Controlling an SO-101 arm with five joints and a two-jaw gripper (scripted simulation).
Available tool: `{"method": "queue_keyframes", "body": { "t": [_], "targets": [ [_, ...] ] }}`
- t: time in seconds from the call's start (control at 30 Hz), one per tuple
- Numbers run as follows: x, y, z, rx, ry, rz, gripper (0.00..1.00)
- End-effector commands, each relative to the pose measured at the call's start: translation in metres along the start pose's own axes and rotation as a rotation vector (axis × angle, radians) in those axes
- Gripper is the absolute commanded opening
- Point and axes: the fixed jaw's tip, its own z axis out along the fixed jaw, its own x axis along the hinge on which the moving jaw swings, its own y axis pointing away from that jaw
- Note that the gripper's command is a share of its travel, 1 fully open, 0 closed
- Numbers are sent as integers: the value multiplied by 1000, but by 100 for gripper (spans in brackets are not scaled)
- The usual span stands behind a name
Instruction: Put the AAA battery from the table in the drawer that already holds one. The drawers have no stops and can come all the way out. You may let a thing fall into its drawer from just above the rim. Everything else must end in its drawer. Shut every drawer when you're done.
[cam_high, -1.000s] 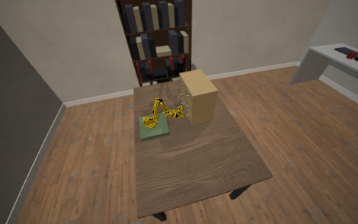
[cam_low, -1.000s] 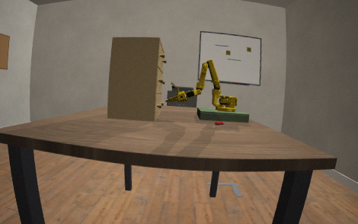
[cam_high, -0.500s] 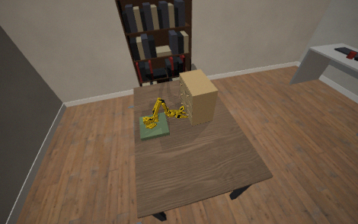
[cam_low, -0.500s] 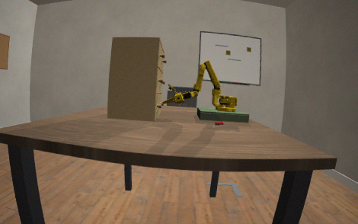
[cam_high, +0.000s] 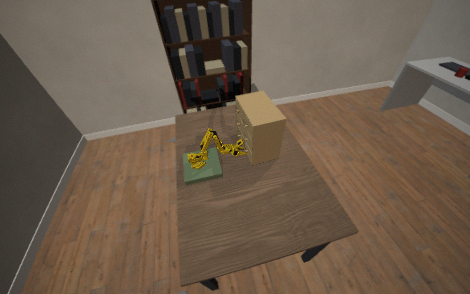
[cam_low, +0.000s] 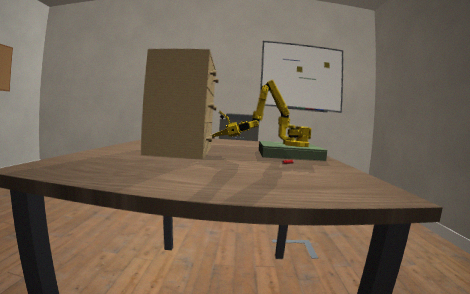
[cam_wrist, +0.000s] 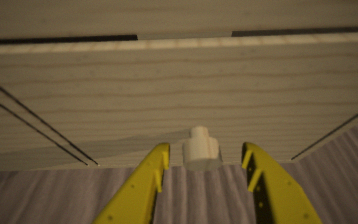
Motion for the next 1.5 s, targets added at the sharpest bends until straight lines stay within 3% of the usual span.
{"method": "queue_keyframes", "body": {
  "t": [0.0, 1.47],
  "targets": [
    [2, 2, 1, -5, 12, -1, 21],
    [5, 3, 2, -11, 12, -3, 21]
  ]
}}
